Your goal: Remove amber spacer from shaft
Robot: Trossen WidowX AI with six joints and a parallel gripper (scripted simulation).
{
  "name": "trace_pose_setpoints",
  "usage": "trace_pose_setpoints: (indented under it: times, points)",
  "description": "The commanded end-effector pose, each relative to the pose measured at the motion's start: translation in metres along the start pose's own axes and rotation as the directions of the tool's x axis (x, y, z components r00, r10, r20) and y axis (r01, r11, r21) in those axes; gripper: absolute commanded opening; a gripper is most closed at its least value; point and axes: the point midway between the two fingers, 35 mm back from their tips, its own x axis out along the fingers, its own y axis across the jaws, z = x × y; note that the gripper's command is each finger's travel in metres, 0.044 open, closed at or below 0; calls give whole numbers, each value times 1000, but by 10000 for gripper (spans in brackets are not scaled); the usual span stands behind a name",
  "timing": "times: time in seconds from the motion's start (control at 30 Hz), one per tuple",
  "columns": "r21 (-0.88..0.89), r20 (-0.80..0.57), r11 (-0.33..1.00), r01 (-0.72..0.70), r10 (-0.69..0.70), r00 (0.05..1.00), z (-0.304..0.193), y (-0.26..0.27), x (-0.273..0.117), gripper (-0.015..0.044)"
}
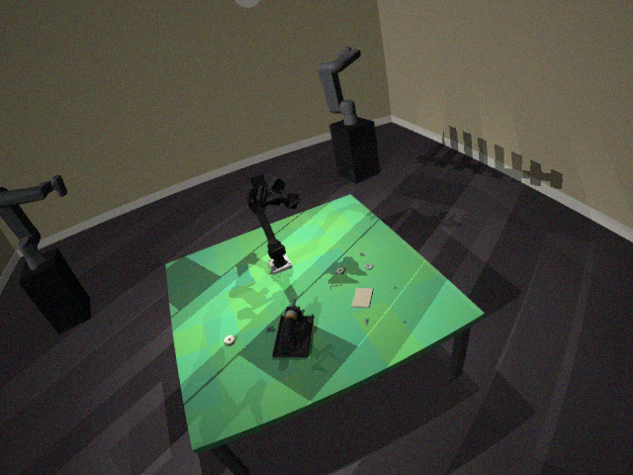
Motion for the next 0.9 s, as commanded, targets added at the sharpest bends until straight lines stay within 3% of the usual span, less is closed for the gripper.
trace_pose_setpoints:
  times: [0.0, 0.2, 0.4, 0.5, 0.63, 0.77, 0.87]
  points:
    - [-164, -148, 986, -30, 5, 989, -52, 18, 15, 440]
    - [-508, -425, 822, -256, 19, 905, -152, 56, 20, 440]
    - [-646, -671, 454, -613, 44, 740, -244, 101, -1, 440]
    - [-612, -773, 205, -764, 53, 632, -284, 124, -20, 440]
    - [-483, -875, -143, -864, 55, 481, -329, 153, -52, 440]
    - [-291, -949, -498, -817, 44, 311, -365, 183, -88, 440]
    - [-242, -962, -576, -781, 37, 271, -372, 190, -98, 440]
